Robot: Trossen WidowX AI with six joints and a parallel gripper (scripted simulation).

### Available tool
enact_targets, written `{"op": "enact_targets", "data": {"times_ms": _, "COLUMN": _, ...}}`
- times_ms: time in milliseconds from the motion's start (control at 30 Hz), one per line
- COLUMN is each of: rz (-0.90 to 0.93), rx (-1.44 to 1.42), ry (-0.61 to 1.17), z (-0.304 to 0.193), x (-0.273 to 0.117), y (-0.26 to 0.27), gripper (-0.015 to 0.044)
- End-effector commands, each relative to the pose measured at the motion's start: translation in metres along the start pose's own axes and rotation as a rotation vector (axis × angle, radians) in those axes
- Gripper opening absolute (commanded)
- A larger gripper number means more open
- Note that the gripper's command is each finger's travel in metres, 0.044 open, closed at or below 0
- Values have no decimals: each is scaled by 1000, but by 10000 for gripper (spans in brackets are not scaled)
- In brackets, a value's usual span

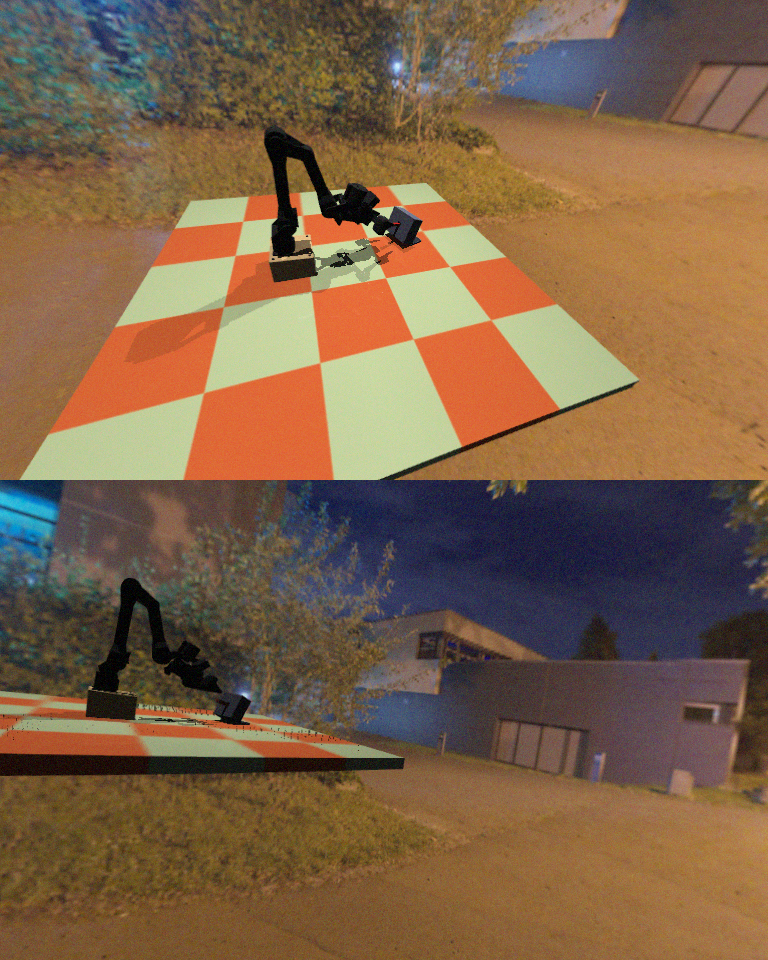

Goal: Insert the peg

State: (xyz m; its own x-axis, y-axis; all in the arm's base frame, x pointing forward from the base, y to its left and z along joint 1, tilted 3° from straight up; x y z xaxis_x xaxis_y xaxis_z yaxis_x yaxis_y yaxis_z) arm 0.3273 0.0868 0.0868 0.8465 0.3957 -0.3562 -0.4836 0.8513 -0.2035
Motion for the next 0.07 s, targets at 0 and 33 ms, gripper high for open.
{"op": "enact_targets", "data": {"times_ms": 0, "rz": 5, "rx": -2, "ry": 5, "z": -2, "x": -5, "y": 1, "gripper": 440}}
{"op": "enact_targets", "data": {"times_ms": 33, "rz": 5, "rx": -2, "ry": 5, "z": -2, "x": -6, "y": 1, "gripper": 440}}
Point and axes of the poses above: the point midway between the two fingers, 35 mm back from their tips, its own x axis out along the fingers, its own y axis across the jaws, z = x × y, the point moved 2 cm from there along -x, back along the fingers, and after that the axes turned 10 degrees about -x, right-handed, at the moved point
